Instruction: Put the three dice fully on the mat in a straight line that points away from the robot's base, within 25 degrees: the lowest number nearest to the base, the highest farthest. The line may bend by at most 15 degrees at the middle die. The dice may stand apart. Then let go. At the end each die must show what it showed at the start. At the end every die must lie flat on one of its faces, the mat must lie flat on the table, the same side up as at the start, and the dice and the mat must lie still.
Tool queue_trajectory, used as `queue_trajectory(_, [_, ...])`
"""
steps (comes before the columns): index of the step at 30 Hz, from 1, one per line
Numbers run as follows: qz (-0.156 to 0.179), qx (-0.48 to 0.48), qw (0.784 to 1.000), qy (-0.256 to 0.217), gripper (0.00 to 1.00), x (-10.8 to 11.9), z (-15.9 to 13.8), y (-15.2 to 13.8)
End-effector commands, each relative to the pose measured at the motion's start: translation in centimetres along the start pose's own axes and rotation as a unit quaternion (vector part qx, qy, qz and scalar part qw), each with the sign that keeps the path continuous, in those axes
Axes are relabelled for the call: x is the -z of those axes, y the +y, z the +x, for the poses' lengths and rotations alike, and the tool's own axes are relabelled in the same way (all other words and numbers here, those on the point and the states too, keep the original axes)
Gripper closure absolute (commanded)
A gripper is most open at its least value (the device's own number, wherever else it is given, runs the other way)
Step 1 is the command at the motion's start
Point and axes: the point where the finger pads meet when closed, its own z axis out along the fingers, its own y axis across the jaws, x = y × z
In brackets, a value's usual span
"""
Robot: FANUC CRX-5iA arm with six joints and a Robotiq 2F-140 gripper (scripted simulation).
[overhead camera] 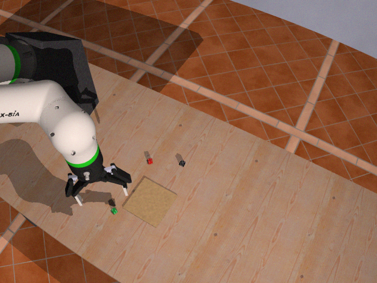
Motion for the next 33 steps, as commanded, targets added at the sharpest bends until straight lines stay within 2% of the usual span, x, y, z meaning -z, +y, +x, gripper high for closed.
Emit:
queue_trajectory(1, [0.000, 0.000, 1.000, 0.000, 0.00, 0.0, 0.0, 0.0])
queue_trajectory(6, [0.000, 0.000, 1.000, 0.000, 0.00, -0.1, 0.0, 0.0])
queue_trajectory(9, [0.000, 0.000, 1.000, 0.000, 0.00, -1.0, 0.0, 0.0])
queue_trajectory(17, [0.000, 0.000, 1.000, 0.000, 0.00, -6.3, -0.1, 0.0])
queue_trajectory(19, [0.000, 0.000, 1.000, 0.000, 0.00, -6.3, -0.1, 0.0])
queue_trajectory(25, [0.000, 0.000, 1.000, 0.000, 0.00, -9.6, -0.2, 0.0])
queue_trajectory(33, [0.000, 0.000, 1.000, 0.000, 0.00, -10.0, -0.2, 0.0])
